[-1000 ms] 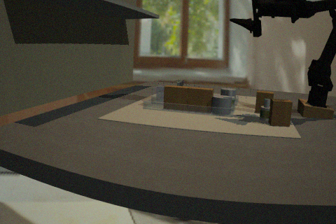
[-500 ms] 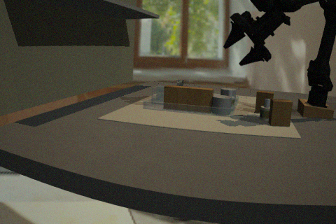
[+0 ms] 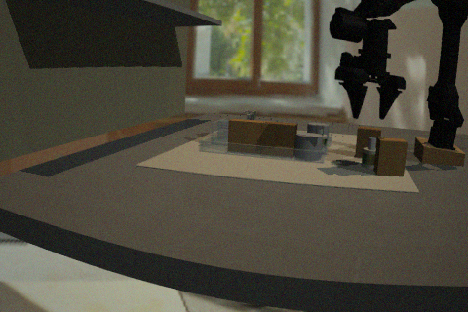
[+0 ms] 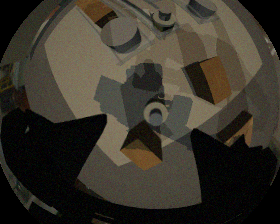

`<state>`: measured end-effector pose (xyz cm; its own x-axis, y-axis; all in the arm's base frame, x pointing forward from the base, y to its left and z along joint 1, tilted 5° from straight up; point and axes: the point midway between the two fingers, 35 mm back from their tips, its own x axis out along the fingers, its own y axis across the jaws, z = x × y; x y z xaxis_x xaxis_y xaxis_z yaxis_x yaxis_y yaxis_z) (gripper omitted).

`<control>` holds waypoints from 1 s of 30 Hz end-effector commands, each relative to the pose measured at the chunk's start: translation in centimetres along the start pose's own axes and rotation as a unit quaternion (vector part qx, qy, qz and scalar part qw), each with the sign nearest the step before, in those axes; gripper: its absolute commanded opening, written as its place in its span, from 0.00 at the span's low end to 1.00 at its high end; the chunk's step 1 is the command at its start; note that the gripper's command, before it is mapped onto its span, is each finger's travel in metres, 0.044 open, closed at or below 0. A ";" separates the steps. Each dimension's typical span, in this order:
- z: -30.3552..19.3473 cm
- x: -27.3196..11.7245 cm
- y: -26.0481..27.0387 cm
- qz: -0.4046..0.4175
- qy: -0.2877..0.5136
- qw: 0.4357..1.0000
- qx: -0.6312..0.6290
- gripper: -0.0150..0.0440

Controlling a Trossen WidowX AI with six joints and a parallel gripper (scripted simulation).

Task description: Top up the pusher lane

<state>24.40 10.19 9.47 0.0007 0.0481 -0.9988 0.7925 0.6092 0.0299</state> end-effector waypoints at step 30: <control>-0.9 6.1 -0.8 -0.017 0.019 1.000 0.009 1.00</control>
<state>23.33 10.69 3.99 -0.0434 0.0565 -0.9975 0.7994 0.6008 -0.0008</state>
